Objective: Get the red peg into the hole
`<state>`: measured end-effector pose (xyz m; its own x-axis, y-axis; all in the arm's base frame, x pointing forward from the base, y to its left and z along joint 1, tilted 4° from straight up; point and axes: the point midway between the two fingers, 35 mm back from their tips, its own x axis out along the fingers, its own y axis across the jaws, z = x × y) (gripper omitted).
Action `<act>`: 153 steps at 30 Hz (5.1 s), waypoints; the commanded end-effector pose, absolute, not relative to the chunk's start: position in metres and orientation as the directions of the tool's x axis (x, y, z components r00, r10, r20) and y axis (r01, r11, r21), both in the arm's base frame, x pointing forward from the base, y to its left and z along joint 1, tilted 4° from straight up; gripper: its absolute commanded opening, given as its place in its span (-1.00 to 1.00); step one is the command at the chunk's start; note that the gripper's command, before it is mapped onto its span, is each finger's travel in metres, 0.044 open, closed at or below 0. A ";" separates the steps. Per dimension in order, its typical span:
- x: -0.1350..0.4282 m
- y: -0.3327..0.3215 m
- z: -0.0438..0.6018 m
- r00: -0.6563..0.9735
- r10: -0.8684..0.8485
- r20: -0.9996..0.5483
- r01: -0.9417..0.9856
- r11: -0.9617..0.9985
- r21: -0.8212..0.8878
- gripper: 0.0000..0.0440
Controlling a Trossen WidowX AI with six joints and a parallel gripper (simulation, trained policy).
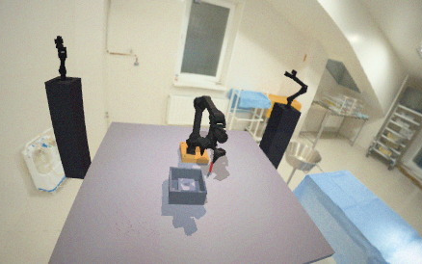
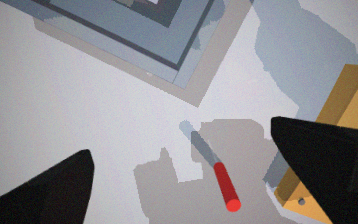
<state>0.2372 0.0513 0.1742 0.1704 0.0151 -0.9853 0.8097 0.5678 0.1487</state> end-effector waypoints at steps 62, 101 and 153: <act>0.183 0.118 0.053 0.034 -0.219 -0.975 0.635 0.758 -0.148 -1.00; 0.302 0.005 0.135 0.216 -0.328 -0.920 0.858 0.514 0.018 -1.00; 0.391 -0.059 0.097 0.179 -0.088 -0.980 0.672 0.738 0.057 1.00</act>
<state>0.3846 -0.0604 0.0975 0.1916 -0.1142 -0.9748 0.6780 0.7335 0.0473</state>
